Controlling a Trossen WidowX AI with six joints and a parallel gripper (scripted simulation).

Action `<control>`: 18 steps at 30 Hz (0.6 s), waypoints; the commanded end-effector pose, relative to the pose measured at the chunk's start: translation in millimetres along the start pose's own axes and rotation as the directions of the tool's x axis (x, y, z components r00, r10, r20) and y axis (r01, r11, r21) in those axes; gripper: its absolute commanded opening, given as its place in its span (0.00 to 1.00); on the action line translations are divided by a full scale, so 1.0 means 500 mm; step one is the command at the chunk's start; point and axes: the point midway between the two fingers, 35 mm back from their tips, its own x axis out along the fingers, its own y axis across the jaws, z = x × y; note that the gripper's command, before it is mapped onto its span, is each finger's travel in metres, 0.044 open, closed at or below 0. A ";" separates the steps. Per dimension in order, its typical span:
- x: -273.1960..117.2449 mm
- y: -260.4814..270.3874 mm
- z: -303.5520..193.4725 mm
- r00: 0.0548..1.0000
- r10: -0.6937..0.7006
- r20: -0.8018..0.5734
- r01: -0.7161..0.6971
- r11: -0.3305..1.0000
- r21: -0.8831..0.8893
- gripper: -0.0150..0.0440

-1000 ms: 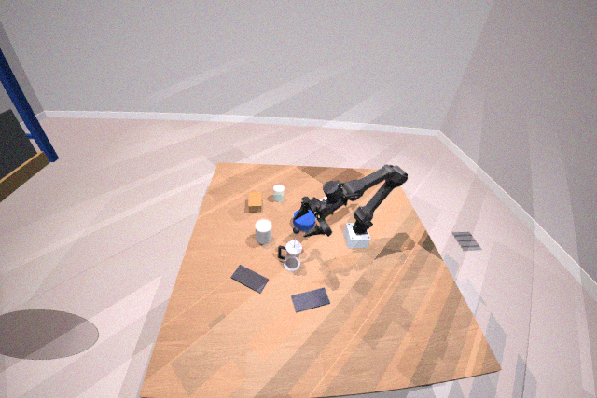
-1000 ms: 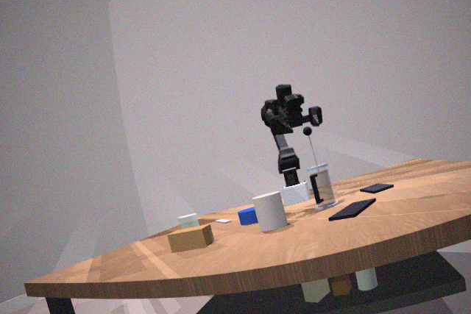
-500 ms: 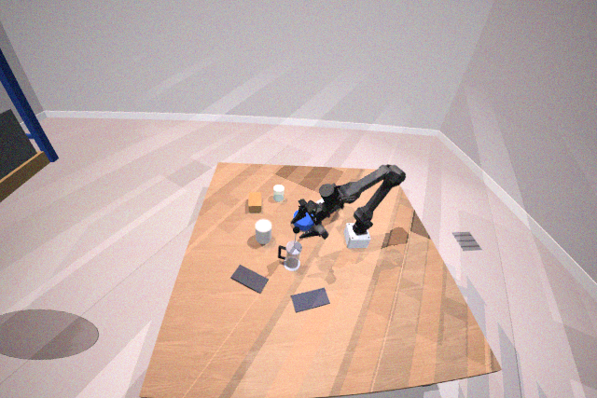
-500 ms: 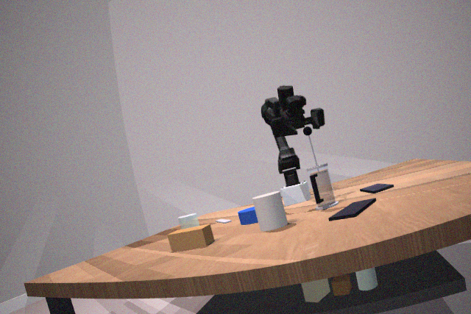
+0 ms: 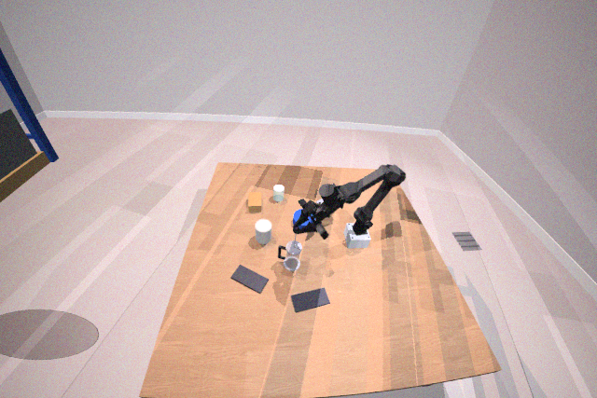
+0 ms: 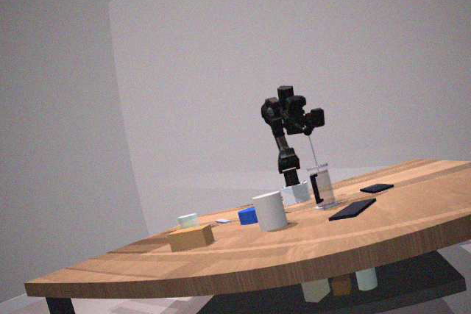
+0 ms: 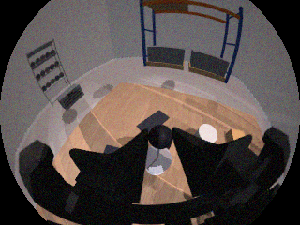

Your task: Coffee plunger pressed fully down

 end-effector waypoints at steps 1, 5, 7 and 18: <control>0.000 0.000 0.000 1.000 -0.001 0.002 0.001 1.000 0.000 0.45; 0.004 0.000 -0.004 1.000 -0.001 0.002 0.001 1.000 0.000 0.45; 0.008 0.000 -0.008 1.000 -0.001 0.002 0.001 1.000 0.000 0.45; 0.033 0.000 -0.036 1.000 -0.001 0.002 0.001 1.000 0.000 0.45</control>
